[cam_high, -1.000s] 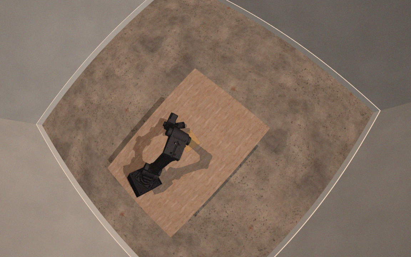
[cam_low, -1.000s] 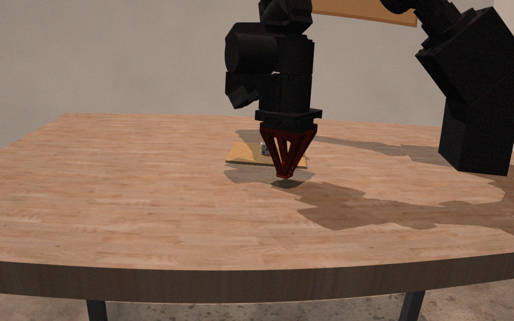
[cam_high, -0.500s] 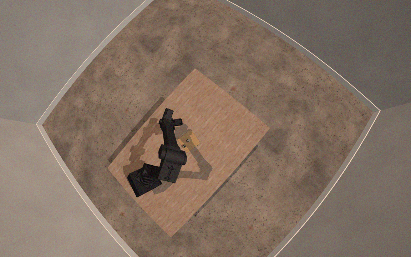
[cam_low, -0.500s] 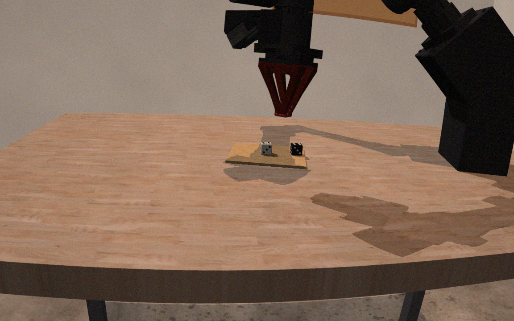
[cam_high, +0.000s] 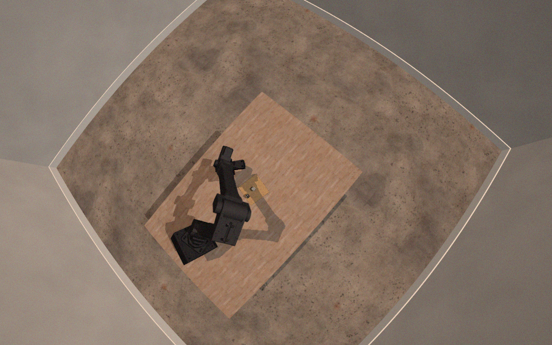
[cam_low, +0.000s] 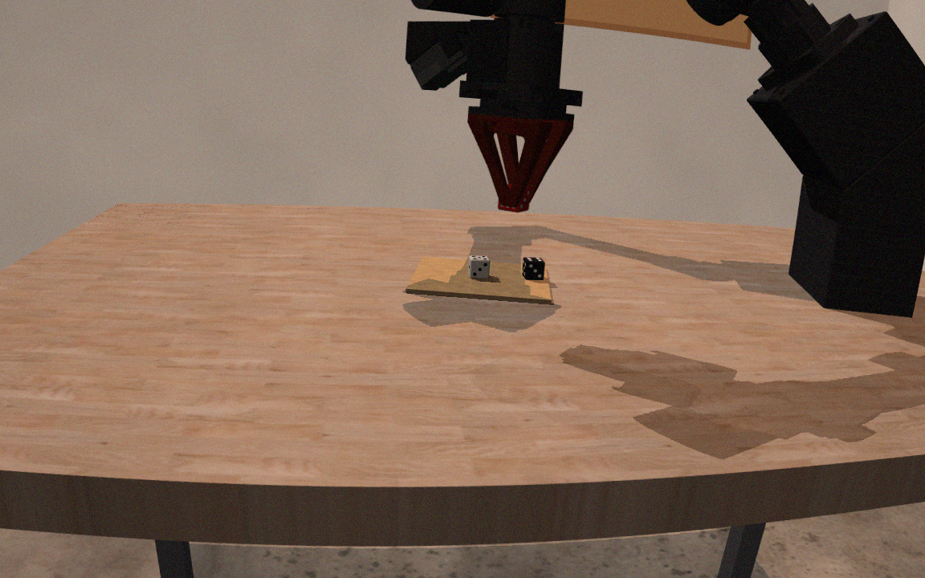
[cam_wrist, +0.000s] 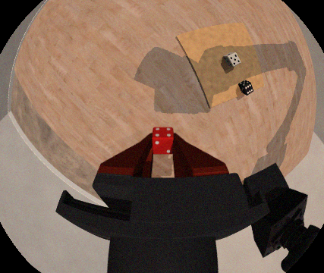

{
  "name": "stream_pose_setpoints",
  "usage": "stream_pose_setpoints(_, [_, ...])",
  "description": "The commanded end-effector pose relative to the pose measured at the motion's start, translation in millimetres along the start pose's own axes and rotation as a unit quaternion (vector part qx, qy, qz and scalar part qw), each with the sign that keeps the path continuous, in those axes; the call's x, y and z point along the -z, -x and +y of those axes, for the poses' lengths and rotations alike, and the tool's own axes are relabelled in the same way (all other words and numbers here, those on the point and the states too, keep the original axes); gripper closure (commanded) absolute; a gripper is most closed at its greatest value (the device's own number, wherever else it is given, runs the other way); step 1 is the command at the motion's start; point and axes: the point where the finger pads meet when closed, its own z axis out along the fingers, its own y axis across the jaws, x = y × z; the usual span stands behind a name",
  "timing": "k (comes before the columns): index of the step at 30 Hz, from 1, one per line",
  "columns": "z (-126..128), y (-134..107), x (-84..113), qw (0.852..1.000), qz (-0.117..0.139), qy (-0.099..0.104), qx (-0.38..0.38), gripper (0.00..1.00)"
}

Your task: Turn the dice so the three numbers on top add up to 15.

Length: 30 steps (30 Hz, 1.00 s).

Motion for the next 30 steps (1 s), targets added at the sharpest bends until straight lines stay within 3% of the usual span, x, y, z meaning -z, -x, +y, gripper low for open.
stream_pose_setpoints(1, [-0.6, -4.6, -2.8, 0.999, 0.003, -0.005, 0.038, 0.85])
stream_pose_setpoints(3, [-0.6, -4.6, -2.8, 0.999, 0.003, -0.005, 0.038, 0.85])
stream_pose_setpoints(9, [5.9, 4.8, -5.0, 0.989, -0.003, 0.0, 0.148, 0.85])
stream_pose_setpoints(15, [12.8, 7.3, -4.3, 0.966, -0.006, 0.006, 0.257, 0.85])
stream_pose_setpoints(18, [12.3, 8.8, -5.8, 0.946, -0.007, 0.004, 0.325, 0.85])
stream_pose_setpoints(21, [12.1, 9.3, -6.2, 0.942, -0.007, 0.003, 0.336, 0.85])
stream_pose_setpoints(22, [13.6, 8.0, -5.8, 0.926, -0.007, 0.005, 0.378, 0.85])
stream_pose_setpoints(24, [13.4, 8.7, -6.6, 0.91, -0.007, 0.004, 0.415, 0.85])
stream_pose_setpoints(25, [13.4, 8.8, -6.7, 0.909, -0.007, 0.004, 0.418, 0.85])
stream_pose_setpoints(26, [12.8, 9.9, -7.6, 0.894, -0.007, 0.003, 0.448, 0.85])
stream_pose_setpoints(27, [12.7, 10.1, -7.8, 0.89, -0.007, 0.002, 0.455, 0.85])
stream_pose_setpoints(30, [14.7, 8.5, -7.5, 0.858, -0.008, 0.004, 0.513, 0.85])
